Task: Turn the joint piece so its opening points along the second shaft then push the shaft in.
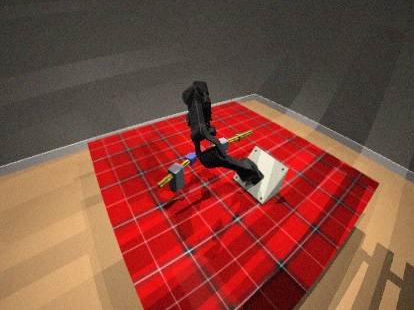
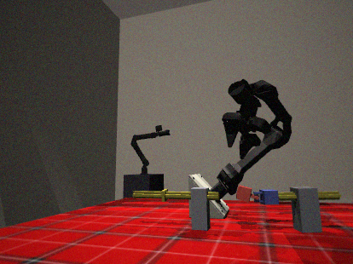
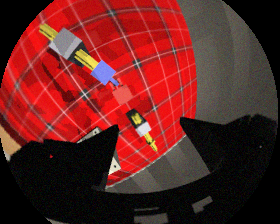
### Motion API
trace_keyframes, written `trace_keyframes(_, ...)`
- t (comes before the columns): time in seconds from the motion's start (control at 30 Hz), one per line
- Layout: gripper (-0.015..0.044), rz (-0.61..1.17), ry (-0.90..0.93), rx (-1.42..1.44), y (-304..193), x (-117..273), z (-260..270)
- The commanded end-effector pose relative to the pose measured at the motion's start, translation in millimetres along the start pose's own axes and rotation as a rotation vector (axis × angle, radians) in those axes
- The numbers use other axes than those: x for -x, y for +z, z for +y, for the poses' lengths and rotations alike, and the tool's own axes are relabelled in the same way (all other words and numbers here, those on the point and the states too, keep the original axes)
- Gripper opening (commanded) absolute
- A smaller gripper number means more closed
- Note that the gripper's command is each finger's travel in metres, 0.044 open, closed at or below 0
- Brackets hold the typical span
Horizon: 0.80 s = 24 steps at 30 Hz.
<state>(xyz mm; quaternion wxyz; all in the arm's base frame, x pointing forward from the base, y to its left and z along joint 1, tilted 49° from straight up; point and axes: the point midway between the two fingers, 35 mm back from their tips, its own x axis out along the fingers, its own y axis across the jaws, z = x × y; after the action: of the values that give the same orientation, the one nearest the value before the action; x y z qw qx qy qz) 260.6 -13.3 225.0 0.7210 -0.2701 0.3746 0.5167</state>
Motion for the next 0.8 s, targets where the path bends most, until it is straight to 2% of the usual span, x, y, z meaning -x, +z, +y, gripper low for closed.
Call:
trace_keyframes(0.0,0.0440,-0.015,0.086,-0.003,-26.2,-18.1,-7.6)
trace_keyframes(0.13,0.0440,-0.053,0.180,0.006,-54.4,-39.6,-11.2)
trace_keyframes(0.37,0.0440,-0.053,0.186,-0.013,-55.7,-40.8,-11.2)
trace_keyframes(0.77,0.0440,-0.007,0.206,-0.356,-54.8,-43.9,-10.7)
